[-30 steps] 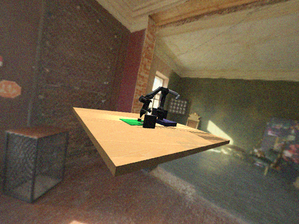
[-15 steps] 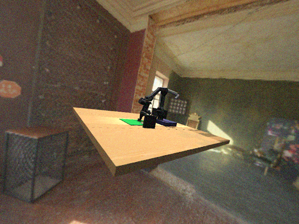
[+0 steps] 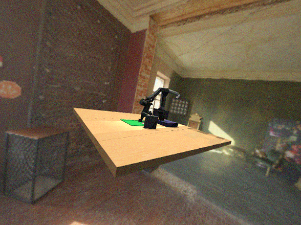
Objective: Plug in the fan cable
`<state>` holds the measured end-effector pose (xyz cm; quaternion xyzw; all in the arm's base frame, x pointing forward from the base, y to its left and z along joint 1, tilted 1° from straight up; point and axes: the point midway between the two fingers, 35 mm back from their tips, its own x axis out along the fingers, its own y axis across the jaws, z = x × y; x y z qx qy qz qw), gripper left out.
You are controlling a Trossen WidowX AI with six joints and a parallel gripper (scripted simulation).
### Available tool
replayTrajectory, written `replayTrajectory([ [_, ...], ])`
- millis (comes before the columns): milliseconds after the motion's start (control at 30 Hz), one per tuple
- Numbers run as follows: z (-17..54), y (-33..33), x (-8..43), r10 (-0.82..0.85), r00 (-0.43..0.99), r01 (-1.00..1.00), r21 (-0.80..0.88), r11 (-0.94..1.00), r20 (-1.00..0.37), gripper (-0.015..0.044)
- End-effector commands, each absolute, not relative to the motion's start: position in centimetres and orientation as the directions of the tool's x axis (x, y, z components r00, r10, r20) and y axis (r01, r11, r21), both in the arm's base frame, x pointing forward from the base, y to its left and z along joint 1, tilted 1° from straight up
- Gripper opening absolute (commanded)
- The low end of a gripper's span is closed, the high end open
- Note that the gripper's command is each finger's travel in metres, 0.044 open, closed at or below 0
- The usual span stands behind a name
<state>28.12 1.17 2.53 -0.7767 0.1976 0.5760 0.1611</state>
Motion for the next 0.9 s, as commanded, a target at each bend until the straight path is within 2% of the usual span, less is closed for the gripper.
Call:
replayTrajectory([
  [0,2.53,1.17,28.12,-0.121,0.258,-0.492,-0.023,-0.87,-0.958,0.0414],
  [233,2.53,1.17,28.12,-0.121,0.258,-0.492,-0.023,-0.87,-0.958,0.023],
  [867,2.53,1.17,28.12,-0.121,0.258,-0.492,-0.023,-0.87,-0.958,0.0103],
])
